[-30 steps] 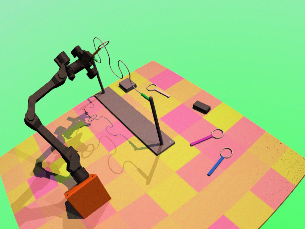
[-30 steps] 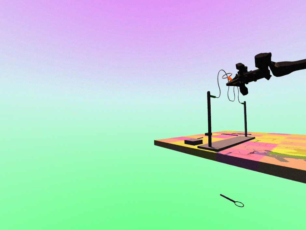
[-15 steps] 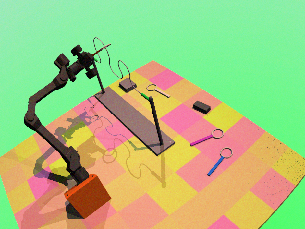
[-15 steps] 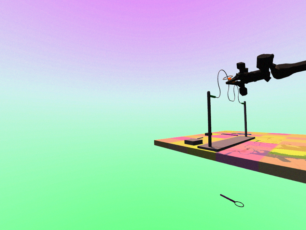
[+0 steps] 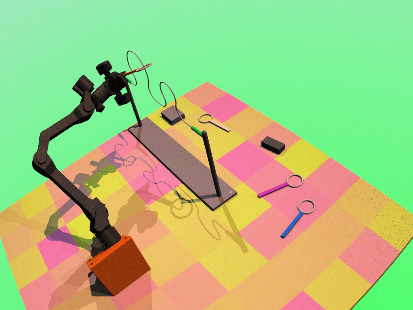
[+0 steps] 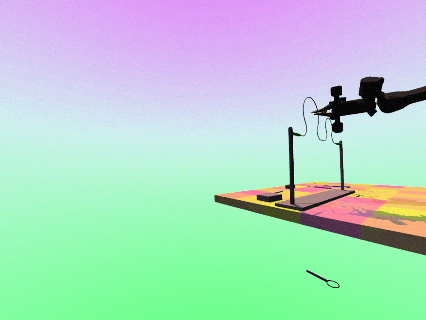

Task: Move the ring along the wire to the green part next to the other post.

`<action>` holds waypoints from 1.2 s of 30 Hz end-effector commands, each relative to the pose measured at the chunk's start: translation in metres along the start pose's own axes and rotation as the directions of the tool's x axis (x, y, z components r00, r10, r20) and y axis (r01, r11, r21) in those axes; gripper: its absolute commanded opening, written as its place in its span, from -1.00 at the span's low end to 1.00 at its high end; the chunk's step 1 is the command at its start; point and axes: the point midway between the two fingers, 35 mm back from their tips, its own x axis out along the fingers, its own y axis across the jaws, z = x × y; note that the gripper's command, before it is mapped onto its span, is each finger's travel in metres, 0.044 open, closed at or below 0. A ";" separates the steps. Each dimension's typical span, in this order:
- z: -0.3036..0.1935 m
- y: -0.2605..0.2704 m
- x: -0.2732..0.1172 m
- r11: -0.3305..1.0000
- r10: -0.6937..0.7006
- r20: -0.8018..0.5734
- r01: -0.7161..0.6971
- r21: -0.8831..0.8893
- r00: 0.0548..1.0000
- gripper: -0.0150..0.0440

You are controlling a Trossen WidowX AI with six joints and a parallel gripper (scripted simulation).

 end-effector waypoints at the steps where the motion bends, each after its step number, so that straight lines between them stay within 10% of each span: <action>1: 0.001 0.000 0.000 0.999 0.022 0.011 -0.023 0.046 1.000 -1.00; 36: 0.005 0.016 0.000 0.884 0.215 0.104 -0.238 0.402 0.971 -1.00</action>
